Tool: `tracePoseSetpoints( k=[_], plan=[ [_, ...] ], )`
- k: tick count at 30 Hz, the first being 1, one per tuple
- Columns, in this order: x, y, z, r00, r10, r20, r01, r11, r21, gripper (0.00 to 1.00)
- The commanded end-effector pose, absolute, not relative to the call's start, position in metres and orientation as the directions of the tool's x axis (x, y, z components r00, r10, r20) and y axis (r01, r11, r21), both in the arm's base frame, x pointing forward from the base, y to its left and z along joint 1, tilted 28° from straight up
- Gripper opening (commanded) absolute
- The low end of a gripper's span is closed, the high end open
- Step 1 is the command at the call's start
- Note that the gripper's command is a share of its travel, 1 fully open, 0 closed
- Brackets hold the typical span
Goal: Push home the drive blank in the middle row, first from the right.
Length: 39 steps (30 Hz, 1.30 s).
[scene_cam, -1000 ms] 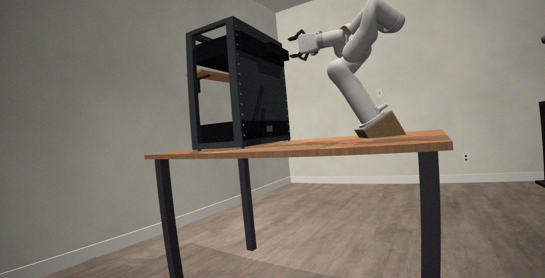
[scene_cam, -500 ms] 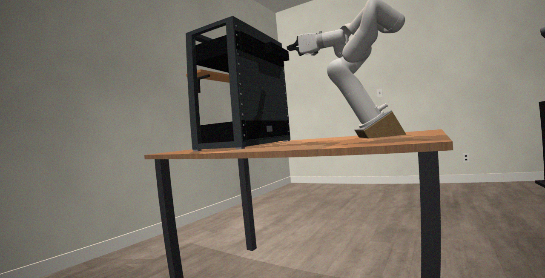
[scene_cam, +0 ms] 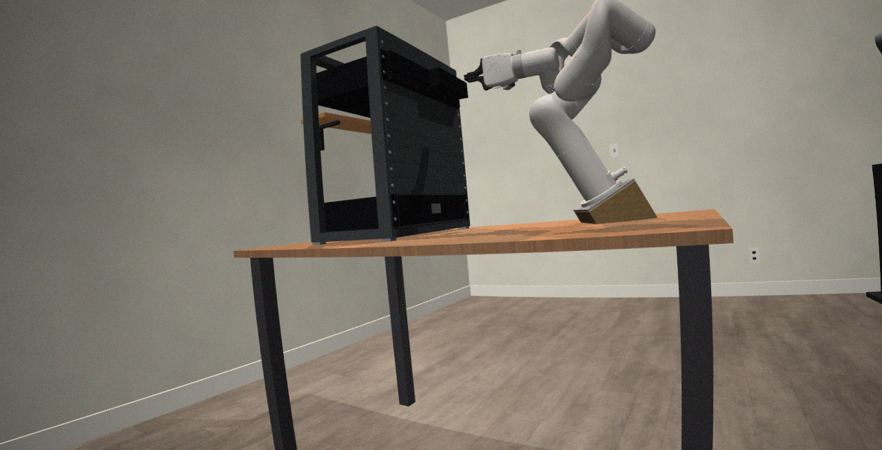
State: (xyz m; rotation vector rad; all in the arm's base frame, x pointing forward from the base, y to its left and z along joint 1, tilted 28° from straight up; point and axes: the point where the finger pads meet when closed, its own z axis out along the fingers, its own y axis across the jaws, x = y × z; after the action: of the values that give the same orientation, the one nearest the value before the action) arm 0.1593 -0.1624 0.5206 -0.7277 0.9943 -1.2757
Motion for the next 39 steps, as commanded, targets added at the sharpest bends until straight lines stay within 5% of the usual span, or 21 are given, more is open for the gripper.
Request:
tracePoseSetpoints(
  k=[1,39],
  plan=[
    [0.159,-0.163,0.521,0.000,-0.981,-0.193,0.429,0.174,-0.886,0.00],
    [0.177,-0.232,0.495,0.000,-0.981,-0.193,0.429,0.174,-0.886,0.00]
  ],
)
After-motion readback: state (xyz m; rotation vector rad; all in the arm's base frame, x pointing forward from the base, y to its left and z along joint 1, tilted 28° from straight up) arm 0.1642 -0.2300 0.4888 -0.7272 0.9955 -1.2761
